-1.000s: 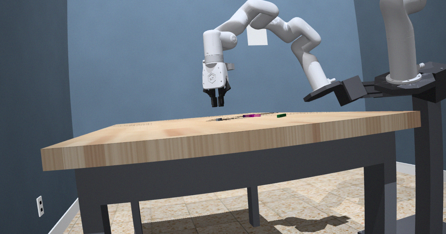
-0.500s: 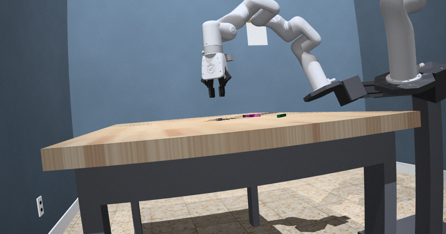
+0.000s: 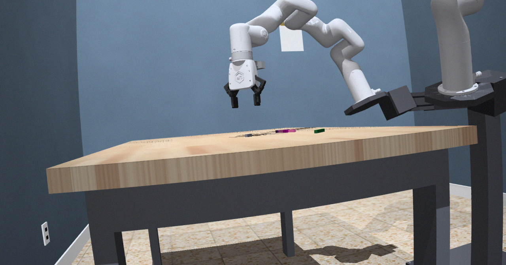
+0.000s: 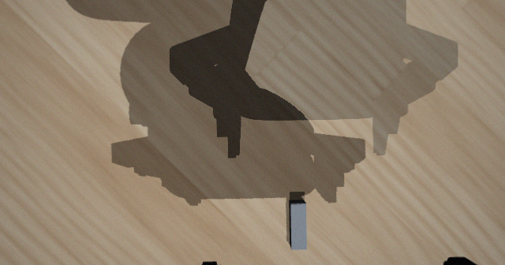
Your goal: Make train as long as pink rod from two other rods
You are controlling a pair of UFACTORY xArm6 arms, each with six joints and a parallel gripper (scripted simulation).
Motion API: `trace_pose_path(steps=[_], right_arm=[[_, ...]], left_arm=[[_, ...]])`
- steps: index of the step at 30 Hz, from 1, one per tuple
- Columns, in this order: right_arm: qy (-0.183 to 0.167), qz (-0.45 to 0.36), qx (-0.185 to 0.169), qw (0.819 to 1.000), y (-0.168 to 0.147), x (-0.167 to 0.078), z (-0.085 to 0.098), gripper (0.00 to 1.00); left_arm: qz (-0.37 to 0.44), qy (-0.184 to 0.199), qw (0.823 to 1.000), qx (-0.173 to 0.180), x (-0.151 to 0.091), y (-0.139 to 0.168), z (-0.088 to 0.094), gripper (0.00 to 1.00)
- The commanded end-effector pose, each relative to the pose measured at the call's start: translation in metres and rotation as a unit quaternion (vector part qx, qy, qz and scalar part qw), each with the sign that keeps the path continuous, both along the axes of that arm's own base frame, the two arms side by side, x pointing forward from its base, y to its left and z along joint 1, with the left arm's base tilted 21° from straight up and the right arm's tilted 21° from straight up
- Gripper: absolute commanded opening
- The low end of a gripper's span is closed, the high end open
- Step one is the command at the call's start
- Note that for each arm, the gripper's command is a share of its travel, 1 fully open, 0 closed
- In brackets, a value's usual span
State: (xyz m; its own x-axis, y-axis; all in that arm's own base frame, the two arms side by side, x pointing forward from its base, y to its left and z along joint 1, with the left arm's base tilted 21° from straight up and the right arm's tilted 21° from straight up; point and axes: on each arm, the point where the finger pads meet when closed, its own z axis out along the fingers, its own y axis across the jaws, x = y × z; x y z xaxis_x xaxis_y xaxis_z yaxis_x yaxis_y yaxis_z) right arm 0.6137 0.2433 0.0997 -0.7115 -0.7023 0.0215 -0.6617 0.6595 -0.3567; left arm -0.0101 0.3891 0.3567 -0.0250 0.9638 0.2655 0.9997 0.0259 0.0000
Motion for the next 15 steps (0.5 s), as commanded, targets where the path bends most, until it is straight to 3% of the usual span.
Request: trace_pose_path(steps=[1,7,15], right_arm=[[-0.002,0.001,0.001,1.000,0.001,0.001,0.002,1.00],[-0.010,-0.020,0.004,1.000,-0.011,-0.006,0.002,1.00],[-0.039,-0.104,0.018,0.994,-0.062,-0.044,-0.001,1.00]], left_arm=[[0.000,0.000,1.000,0.002,0.000,0.000,0.002,1.00],[0.000,0.000,1.000,0.002,0.000,0.000,0.002,1.00],[0.000,0.000,1.000,0.002,0.000,0.000,0.002,1.00]])
